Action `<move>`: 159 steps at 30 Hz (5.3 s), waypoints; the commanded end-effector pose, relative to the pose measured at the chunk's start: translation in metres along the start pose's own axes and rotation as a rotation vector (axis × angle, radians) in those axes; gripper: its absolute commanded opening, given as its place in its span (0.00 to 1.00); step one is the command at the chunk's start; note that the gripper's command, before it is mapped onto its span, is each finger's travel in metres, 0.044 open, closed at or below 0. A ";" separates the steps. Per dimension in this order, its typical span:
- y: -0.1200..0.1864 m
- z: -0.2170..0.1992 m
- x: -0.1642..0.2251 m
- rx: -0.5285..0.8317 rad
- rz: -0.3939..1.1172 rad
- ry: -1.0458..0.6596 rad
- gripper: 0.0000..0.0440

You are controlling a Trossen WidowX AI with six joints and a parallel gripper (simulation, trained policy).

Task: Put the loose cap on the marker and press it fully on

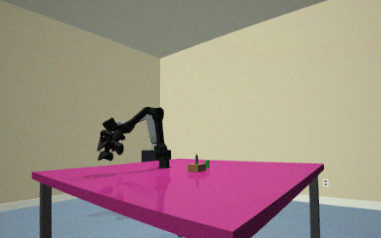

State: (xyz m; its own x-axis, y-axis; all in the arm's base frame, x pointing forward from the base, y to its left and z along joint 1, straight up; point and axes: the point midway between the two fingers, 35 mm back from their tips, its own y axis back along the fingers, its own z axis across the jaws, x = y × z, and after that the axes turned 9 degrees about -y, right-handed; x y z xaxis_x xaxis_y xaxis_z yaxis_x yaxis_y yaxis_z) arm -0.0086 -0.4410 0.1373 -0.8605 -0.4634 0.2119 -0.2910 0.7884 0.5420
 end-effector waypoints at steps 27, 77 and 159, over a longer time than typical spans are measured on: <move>-0.019 -0.036 -0.098 -0.108 -0.189 -0.006 0.69; 0.012 -0.076 -0.283 -0.322 -0.448 0.038 0.70; 0.207 -0.015 -0.506 -0.706 -0.593 0.286 0.74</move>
State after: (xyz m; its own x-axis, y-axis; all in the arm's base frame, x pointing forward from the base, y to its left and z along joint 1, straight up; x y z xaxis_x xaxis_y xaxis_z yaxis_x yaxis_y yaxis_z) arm 0.3730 -0.0548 0.1556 -0.4922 -0.8622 -0.1199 -0.2562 0.0119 0.9665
